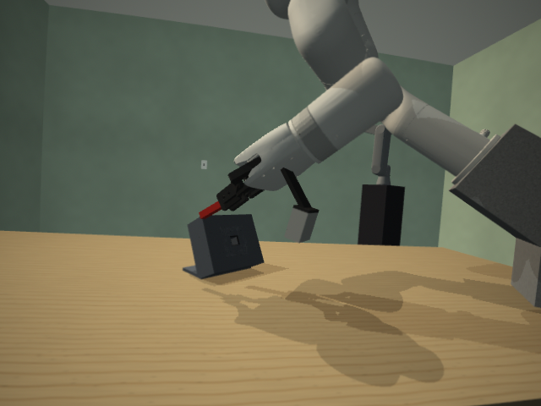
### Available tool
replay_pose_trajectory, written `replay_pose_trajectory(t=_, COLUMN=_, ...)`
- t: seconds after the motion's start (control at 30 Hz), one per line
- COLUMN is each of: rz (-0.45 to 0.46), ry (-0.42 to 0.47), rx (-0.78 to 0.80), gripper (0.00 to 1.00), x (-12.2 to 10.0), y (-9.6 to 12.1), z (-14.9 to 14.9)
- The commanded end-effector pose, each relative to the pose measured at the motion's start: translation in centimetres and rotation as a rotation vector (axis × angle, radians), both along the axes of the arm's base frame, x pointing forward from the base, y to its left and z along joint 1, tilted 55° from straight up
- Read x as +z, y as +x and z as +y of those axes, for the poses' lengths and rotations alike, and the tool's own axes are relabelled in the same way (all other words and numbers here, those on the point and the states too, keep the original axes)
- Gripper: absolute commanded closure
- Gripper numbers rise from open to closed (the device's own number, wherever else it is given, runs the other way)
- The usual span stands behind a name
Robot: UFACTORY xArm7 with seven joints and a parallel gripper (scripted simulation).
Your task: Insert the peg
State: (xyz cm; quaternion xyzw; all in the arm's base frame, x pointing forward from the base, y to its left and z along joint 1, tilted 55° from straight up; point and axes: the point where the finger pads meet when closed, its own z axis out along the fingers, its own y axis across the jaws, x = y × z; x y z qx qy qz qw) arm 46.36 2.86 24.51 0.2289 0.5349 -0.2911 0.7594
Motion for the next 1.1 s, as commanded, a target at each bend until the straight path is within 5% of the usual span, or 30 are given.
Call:
replay_pose_trajectory(t=0.0, rz=-0.013, ry=0.004, rx=-0.006, gripper=1.0, x=-0.4, y=-0.1, z=0.2)
replay_pose_trajectory(t=1.07, rz=-0.111, ry=0.047, rx=-0.117, gripper=1.0, x=-6.3, y=-3.6, z=0.1)
